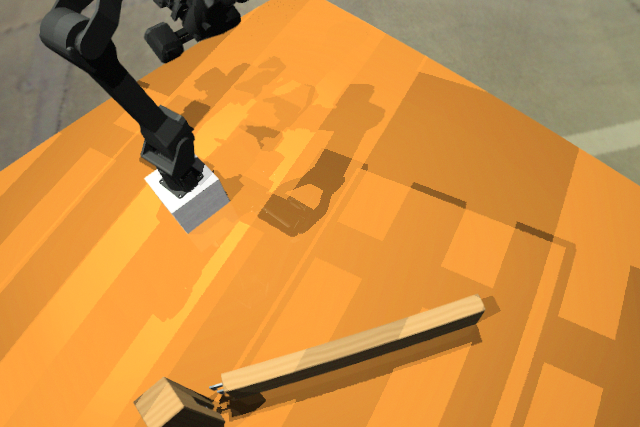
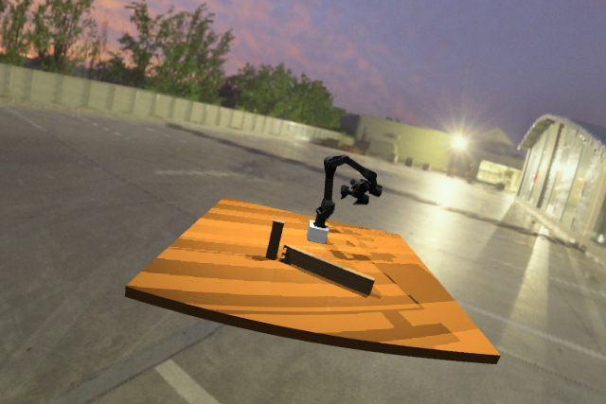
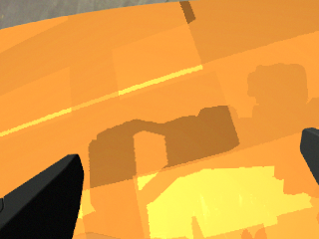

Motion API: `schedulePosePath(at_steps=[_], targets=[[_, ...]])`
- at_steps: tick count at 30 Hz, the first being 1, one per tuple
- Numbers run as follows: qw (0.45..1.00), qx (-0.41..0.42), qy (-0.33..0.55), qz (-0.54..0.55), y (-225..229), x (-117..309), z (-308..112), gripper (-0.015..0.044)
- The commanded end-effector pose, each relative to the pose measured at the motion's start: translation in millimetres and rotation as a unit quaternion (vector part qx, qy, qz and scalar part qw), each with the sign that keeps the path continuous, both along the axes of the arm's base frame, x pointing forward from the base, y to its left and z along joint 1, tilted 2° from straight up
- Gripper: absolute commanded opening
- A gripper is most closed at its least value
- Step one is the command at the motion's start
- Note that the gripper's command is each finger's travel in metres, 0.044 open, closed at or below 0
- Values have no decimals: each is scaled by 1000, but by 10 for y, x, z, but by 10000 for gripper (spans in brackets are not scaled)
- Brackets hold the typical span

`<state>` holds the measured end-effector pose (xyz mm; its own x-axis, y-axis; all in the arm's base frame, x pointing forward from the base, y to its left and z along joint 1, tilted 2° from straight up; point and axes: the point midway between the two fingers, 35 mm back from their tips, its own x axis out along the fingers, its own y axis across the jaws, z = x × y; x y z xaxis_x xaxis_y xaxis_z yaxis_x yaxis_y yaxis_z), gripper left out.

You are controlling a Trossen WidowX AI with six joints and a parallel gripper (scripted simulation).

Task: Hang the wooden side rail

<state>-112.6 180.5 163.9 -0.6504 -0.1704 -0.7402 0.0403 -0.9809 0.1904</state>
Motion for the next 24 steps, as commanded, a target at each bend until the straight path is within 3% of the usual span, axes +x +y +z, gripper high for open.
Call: schedulePosePath(at_steps=[1, 13, 24], targets=[[997, 53, -26, -53, 201, 409, -117, 440], [957, 186, -160, -156, 370, 1810, -408, 440], [888, 213, -357, -199, -359, 3199, -610, 440]])
